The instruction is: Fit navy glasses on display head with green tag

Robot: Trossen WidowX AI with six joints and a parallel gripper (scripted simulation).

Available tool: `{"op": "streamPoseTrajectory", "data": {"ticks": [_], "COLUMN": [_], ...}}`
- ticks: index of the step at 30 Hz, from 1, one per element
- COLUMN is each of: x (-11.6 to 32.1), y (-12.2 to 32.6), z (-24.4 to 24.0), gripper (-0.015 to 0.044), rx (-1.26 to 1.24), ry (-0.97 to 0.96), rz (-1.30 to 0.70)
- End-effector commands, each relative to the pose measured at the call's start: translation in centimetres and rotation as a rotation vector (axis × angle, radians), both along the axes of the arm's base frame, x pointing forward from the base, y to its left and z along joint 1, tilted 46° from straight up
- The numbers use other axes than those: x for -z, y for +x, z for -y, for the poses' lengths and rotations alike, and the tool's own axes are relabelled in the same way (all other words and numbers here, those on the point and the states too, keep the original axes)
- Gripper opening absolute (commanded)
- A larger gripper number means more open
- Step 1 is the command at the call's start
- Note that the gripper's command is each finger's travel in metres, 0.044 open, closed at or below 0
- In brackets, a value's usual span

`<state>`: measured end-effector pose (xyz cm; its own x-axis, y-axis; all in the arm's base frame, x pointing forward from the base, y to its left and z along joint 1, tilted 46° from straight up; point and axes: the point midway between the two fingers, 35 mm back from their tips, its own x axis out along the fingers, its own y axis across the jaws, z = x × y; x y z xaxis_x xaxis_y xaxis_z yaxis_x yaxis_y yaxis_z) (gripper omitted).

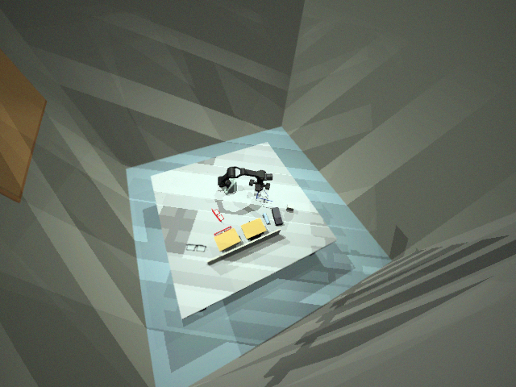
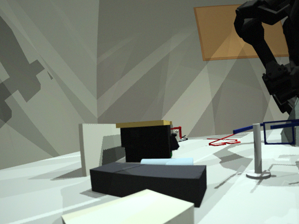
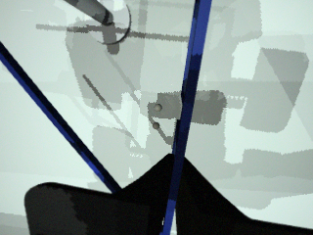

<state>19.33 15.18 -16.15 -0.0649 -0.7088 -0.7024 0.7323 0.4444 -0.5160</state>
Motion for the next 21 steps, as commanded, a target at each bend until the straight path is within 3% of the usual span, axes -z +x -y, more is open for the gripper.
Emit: {"op": "streamPoseTrajectory", "data": {"ticks": [1,21], "x": [-0.2,-4.7], "y": [0.4,1.4], "z": [0.2,-3.8], "gripper": [0.0,0.0], "rx": [-0.002,-0.002], "ry": [0.002,0.003], "rz": [0.004,0.003]}}
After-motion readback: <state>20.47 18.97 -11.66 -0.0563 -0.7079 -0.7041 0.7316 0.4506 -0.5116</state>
